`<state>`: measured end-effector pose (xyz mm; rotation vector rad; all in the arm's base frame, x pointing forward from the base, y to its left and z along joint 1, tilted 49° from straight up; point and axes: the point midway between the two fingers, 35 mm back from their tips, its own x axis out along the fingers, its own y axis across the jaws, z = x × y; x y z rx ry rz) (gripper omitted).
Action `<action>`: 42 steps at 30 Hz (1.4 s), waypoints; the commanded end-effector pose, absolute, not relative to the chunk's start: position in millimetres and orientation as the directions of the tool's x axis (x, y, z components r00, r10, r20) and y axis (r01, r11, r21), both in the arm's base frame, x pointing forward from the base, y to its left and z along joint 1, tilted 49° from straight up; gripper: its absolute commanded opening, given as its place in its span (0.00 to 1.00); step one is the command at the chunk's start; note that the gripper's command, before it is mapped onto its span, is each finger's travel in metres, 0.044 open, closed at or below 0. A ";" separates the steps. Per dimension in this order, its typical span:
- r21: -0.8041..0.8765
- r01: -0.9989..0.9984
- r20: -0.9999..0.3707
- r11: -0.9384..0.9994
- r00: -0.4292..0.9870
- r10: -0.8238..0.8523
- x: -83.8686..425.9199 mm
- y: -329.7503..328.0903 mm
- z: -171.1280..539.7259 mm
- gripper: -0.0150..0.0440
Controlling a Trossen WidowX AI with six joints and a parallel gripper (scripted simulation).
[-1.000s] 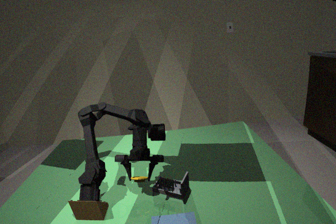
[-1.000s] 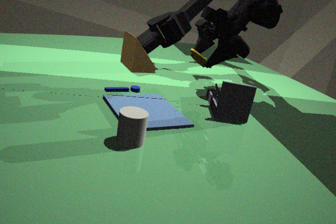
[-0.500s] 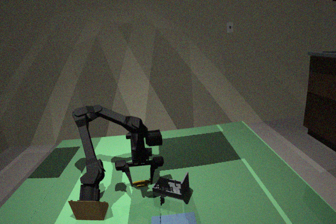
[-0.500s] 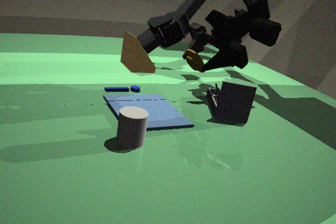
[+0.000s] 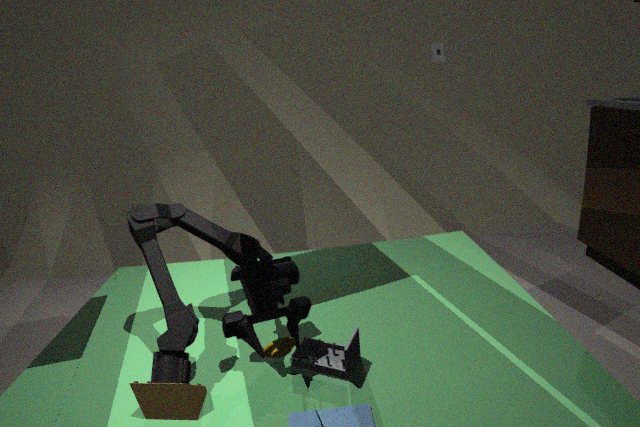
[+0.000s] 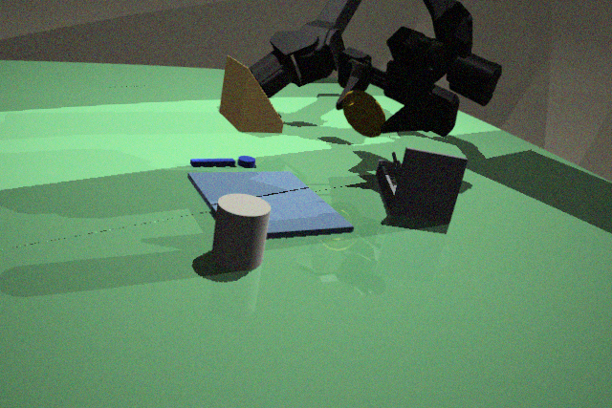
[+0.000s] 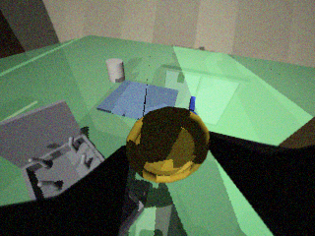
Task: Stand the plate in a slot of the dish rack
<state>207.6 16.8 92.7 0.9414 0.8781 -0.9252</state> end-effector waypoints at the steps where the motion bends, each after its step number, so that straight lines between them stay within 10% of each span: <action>1: 0.318 0.885 -0.858 0.340 0.421 -0.294 211.3 18.0 95.6 0.25; 42: 0.692 0.470 -0.307 0.548 0.879 -0.366 212.2 48.2 142.4 0.25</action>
